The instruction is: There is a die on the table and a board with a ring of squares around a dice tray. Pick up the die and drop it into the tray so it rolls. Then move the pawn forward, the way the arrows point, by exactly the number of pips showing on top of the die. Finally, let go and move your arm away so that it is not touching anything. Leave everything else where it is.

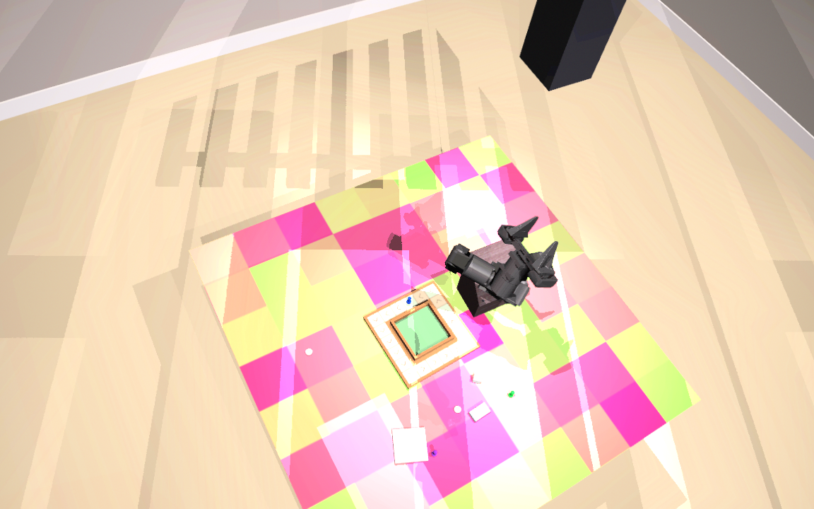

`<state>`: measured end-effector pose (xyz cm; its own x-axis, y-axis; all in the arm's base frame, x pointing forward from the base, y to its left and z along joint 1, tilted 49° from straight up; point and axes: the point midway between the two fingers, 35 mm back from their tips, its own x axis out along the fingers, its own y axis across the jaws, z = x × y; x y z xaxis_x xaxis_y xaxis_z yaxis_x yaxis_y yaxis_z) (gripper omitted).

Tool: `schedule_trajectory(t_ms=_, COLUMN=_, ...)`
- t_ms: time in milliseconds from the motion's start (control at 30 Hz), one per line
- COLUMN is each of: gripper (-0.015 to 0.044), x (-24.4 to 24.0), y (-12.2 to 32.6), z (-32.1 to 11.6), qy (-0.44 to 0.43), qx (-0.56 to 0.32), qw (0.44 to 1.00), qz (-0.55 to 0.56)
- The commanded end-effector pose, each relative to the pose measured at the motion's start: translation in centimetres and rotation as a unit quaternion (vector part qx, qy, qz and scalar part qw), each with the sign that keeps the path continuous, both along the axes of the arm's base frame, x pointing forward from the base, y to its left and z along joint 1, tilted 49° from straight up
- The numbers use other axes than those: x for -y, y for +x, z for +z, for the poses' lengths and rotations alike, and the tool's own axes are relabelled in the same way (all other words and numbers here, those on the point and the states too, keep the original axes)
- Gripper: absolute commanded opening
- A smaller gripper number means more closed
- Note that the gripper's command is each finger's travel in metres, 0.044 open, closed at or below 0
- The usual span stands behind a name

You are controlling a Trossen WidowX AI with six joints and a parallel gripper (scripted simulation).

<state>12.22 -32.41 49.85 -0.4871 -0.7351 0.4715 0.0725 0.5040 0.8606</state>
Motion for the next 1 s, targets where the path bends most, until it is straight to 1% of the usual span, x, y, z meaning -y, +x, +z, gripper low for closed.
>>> schedule_trajectory(t_ms=0, gripper=0.0374, x=-0.1, y=-0.1, z=0.1, qy=-0.006, qx=0.002, qw=1.000, qz=0.002)
schedule_trajectory(t_ms=67, gripper=0.0321, x=-1.3, y=-1.1, z=1.1, qy=-0.053, qx=0.024, qw=0.998, qz=0.019)
schedule_trajectory(t_ms=133, gripper=0.0275, x=-2.7, y=-4.0, z=2.4, qy=-0.116, qx=0.077, qw=0.990, qz=0.023)
schedule_trajectory(t_ms=300, gripper=0.0275, x=-6.9, y=-10.6, z=4.7, qy=-0.263, qx=0.186, qw=0.946, qz=0.028)
schedule_trajectory(t_ms=433, gripper=0.0275, x=-11.0, y=-14.7, z=6.4, qy=-0.332, qx=0.192, qw=0.924, qz=-0.001)
schedule_trajectory(t_ms=633, gripper=0.0275, x=-15.4, y=-18.1, z=7.1, qy=-0.448, qx=0.240, qw=0.861, qz=0.018)
schedule_trajectory(t_ms=700, gripper=0.0275, x=-18.0, y=-19.6, z=7.3, qy=-0.508, qx=0.254, qw=0.823, qz=0.030)
schedule_trajectory(t_ms=800, gripper=0.0275, x=-22.8, y=-21.8, z=7.3, qy=-0.609, qx=0.263, qw=0.746, qz=0.057)
schedule_trajectory(t_ms=967, gripper=0.0275, x=-31.0, y=-23.6, z=6.4, qy=-0.752, qx=0.238, qw=0.603, qz=0.119)
